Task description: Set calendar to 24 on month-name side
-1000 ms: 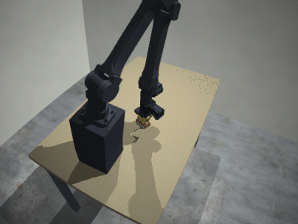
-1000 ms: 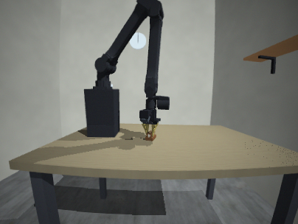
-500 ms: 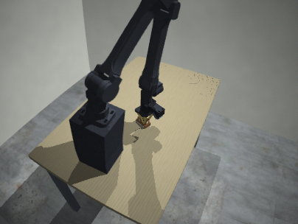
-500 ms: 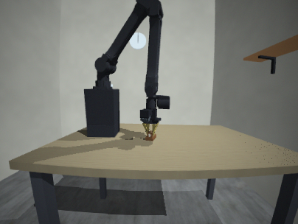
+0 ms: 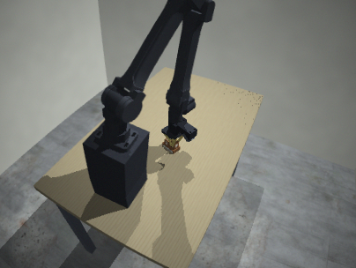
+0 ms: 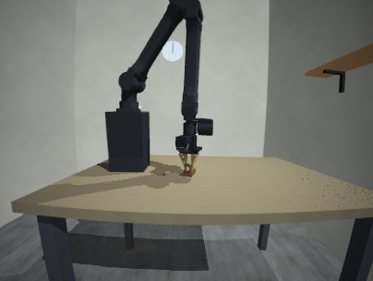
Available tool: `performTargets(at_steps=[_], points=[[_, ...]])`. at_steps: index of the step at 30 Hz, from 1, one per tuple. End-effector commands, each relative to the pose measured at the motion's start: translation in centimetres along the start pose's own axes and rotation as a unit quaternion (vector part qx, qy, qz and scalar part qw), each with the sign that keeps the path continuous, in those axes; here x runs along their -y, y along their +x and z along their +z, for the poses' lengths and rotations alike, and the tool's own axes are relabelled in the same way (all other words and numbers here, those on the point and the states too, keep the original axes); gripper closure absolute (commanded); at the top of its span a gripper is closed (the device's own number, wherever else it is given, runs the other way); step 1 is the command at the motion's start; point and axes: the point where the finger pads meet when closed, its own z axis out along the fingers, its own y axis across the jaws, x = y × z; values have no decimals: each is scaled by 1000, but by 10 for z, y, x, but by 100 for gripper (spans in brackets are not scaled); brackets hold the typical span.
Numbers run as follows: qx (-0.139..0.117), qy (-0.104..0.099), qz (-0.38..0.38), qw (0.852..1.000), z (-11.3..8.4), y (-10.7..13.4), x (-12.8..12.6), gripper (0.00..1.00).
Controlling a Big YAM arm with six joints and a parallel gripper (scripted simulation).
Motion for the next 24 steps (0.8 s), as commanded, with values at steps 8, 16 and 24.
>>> performTargets(at_steps=[8, 16, 24], points=[[0, -1, -11, 1000, -10, 2, 1, 75], [0, 1, -10, 1000, -12, 2, 2, 75], [0, 0, -9, 1000, -13, 2, 2, 75]])
